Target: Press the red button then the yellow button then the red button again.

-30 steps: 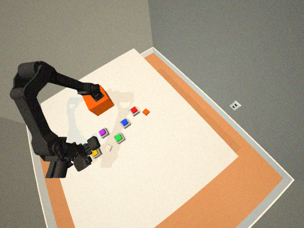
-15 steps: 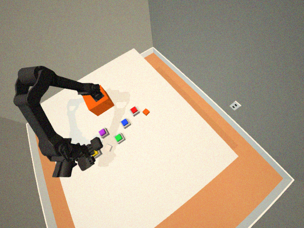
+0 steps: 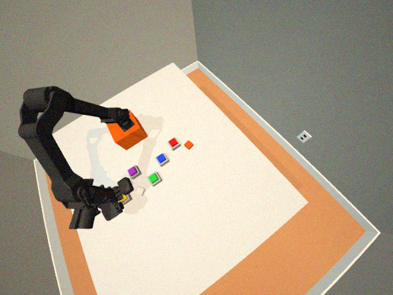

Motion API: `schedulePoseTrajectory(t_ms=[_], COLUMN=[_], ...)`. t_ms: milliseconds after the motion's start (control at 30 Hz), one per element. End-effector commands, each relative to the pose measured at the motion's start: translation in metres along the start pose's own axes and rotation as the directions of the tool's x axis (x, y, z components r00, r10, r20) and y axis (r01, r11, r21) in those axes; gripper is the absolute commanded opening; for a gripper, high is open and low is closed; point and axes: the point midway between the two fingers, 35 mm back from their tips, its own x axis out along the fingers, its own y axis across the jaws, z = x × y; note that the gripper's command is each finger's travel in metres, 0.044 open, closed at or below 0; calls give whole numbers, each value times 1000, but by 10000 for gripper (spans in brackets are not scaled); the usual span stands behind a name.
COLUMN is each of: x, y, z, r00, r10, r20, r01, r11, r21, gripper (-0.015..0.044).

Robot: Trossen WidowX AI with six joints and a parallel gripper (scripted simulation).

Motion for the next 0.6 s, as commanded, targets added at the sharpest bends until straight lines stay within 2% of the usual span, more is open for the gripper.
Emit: schedulePoseTrajectory(t_ms=[0,133,267,433,567], x=[2,2,-29,-35,-90], y=[1,1,1,1,0], z=[-2,-2,-2,-1,-1], r00=[1000,1000,1000,1000,1000], r10=[3,3,3,3,3], r20=[-7,-7,-6,-7,-6], r01=[-3,-3,-3,-3,-3], r11=[1000,1000,1000,1000,1000], r21=[-1,-1,-1,-1,-1], gripper=[20,20,20,20,20])
